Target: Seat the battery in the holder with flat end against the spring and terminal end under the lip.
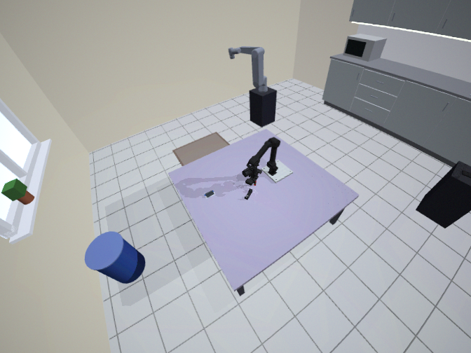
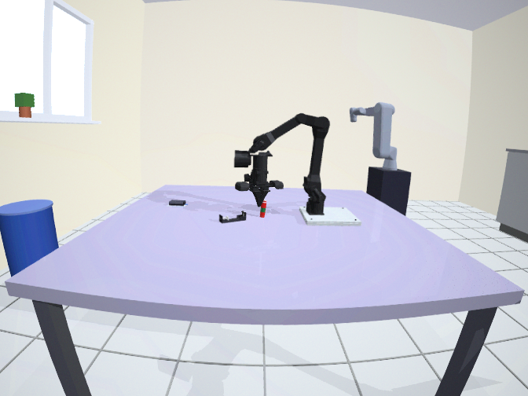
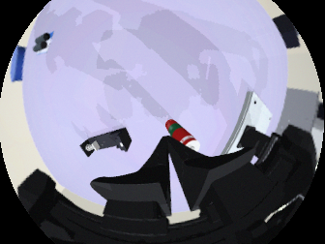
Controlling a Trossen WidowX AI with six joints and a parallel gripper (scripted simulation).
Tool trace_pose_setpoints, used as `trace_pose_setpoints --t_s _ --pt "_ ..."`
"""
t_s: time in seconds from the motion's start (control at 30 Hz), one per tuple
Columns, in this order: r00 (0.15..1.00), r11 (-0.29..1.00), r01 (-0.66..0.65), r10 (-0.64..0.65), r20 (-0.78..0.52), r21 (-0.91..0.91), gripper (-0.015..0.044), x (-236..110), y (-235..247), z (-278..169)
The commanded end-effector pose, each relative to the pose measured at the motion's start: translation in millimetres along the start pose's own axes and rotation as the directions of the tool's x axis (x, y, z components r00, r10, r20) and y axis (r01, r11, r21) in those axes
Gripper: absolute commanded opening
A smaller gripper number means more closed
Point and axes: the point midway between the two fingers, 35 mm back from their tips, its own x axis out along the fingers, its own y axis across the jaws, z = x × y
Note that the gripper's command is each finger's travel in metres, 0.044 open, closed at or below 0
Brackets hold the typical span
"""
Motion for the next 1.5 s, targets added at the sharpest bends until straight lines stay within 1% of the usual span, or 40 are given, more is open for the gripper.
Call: trace_pose_setpoints --t_s 0.0,0.63,0.7,0.77,1.03,1.1,1.47 --pt "1.0 1.0 -0.003 0.003 0.004 -0.002 0.0 -1 -7 0" --pt "1.0 1.0 0.0 0.0 0.004 -0.002 0.0 1 -38 -1" --pt "1.0 1.0 0.004 -0.004 -0.001 0.0 0.0 1 -35 -1" --pt "1.0 1.0 0.004 -0.004 0.0 0.0 0.0 -9 -34 0" --pt "1.0 1.0 0.0 0.0 0.003 -0.002 0.0 -68 -37 -1" --pt "1.0 1.0 0.0 0.0 0.004 -0.002 0.0 -78 -39 -1" --pt "1.0 1.0 0.007 -0.007 -0.002 0.001 0.0 -76 -39 -2"
